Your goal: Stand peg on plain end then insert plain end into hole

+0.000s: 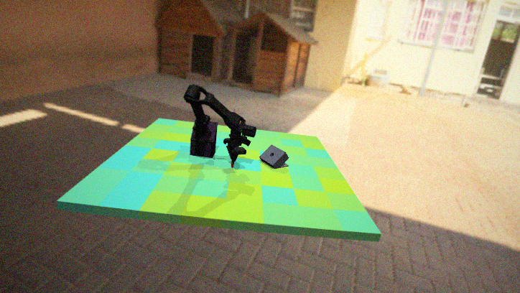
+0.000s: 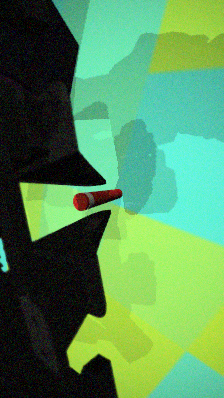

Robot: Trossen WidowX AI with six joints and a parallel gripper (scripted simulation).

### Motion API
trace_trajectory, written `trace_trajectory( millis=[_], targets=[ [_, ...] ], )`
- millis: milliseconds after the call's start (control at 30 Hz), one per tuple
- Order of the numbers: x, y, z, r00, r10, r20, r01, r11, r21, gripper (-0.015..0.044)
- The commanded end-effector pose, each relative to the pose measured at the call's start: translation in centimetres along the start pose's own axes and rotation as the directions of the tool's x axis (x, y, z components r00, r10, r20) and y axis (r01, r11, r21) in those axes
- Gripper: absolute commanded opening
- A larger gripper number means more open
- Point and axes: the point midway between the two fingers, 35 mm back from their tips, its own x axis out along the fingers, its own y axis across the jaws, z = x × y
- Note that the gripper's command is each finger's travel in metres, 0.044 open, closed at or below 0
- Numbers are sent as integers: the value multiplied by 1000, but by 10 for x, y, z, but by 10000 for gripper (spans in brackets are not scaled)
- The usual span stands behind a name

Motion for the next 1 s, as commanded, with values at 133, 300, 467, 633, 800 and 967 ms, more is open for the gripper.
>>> trace_trajectory(
  millis=[133, 300, 467, 633, 800, 967],
  targets=[
    [0, 0, 0, 1000, 0, 0, 0, 1000, 4, 20],
    [-2, 0, 0, 1000, 1, 1, -1, 1000, 4, 0],
    [-15, 0, 3, 1000, 6, 4, -6, 1000, 3, 0],
    [-32, 1, 5, 1000, 11, 6, -11, 1000, 2, 0],
    [-49, 2, 6, 1000, 12, 7, -12, 1000, 1, 0],
    [-65, 3, 7, 1000, 11, 6, -11, 1000, 0, 0]
  ],
)
